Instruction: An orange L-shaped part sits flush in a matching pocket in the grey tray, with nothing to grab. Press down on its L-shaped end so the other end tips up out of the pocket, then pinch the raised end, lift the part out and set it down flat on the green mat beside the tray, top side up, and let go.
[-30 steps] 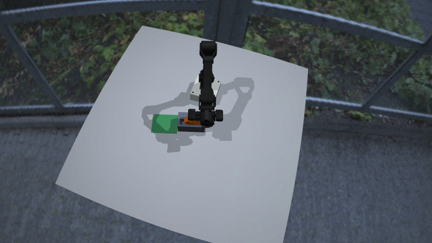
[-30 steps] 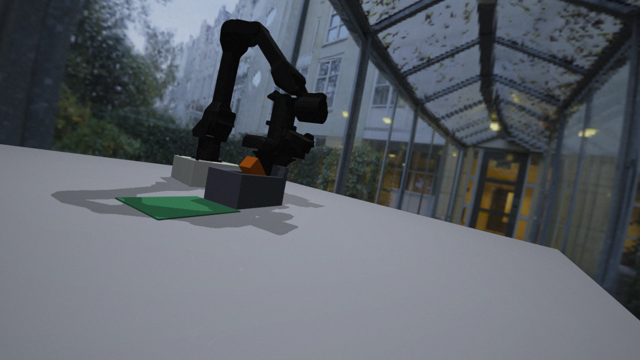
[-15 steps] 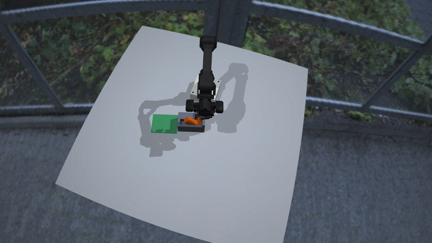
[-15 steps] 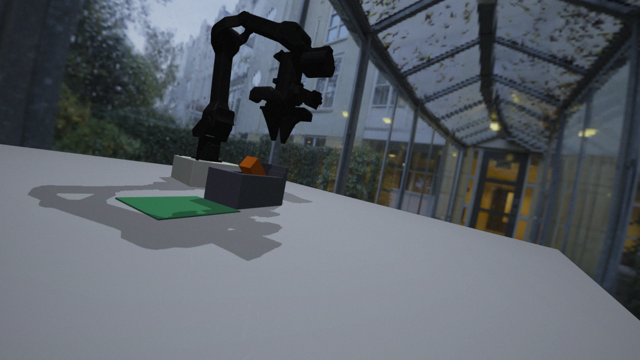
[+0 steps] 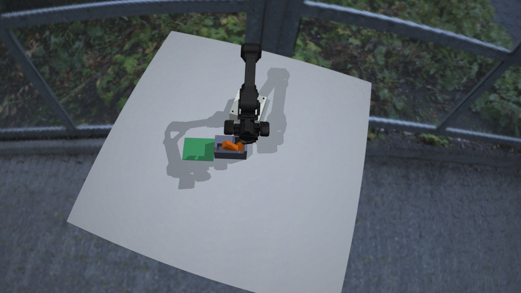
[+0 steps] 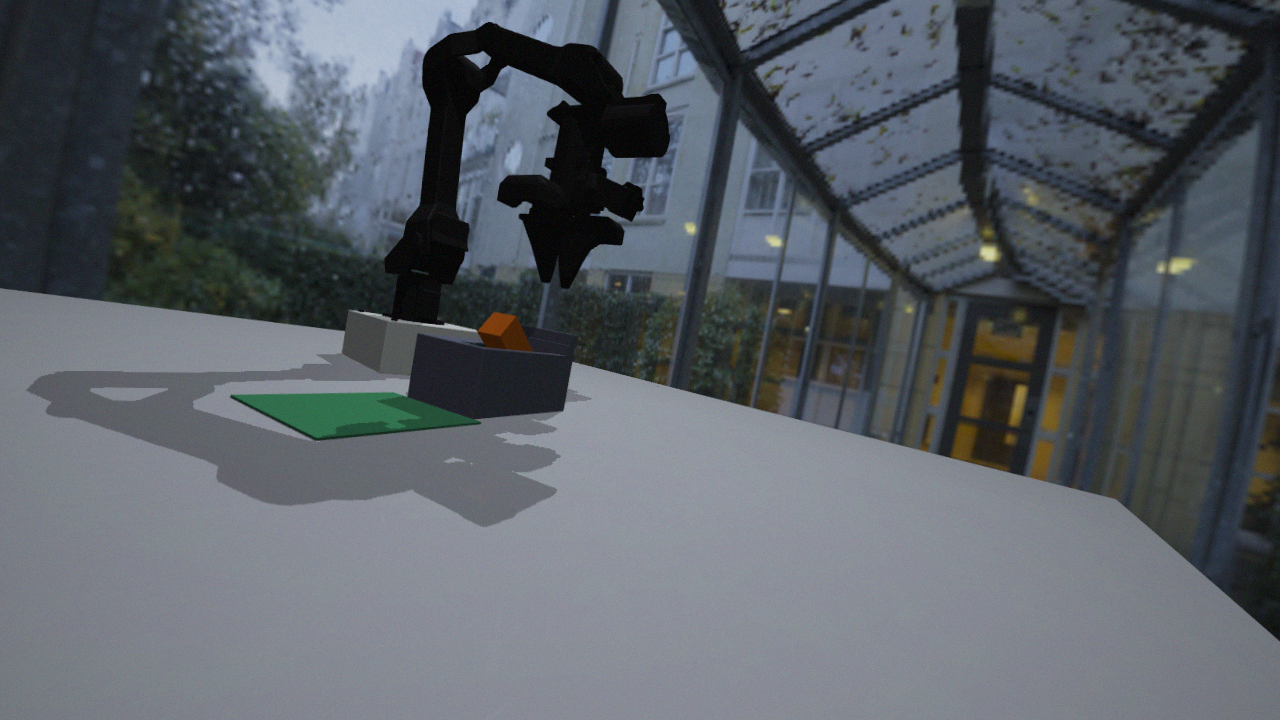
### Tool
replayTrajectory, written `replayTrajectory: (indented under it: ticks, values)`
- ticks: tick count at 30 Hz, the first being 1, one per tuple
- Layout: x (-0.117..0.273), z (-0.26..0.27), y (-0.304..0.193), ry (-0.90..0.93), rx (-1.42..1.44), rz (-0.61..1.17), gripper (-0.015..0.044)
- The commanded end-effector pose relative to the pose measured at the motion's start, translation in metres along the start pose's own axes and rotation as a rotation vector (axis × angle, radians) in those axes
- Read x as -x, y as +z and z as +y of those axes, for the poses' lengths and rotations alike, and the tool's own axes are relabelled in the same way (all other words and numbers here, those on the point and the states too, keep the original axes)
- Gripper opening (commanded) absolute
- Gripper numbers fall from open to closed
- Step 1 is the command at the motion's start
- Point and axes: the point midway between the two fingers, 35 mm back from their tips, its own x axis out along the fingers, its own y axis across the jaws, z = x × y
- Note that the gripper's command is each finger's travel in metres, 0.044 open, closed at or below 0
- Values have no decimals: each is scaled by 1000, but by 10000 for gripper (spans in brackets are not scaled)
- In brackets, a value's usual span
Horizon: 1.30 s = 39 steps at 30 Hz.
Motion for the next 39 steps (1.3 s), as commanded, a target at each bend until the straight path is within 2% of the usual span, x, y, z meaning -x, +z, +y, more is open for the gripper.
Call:
replayTrajectory:
  ticks: [1, 9, 12, 13, 24, 26, 33, 39]
  values:
    - [0, 0, 1, 0, -1, -3, 180]
    - [0, 0, 1, 0, -1, -3, 180]
    - [1, -5, 2, -1, -113, -2, 259]
    - [1, -9, 3, -2, -187, -1, 280]
    - [3, -68, 8, -16, -1402, 5, 280]
    - [3, -76, 8, -19, -1547, 5, 280]
    - [0, -77, 8, -19, -1565, 5, 280]
    - [-26, -77, 8, -19, -1565, 5, 280]
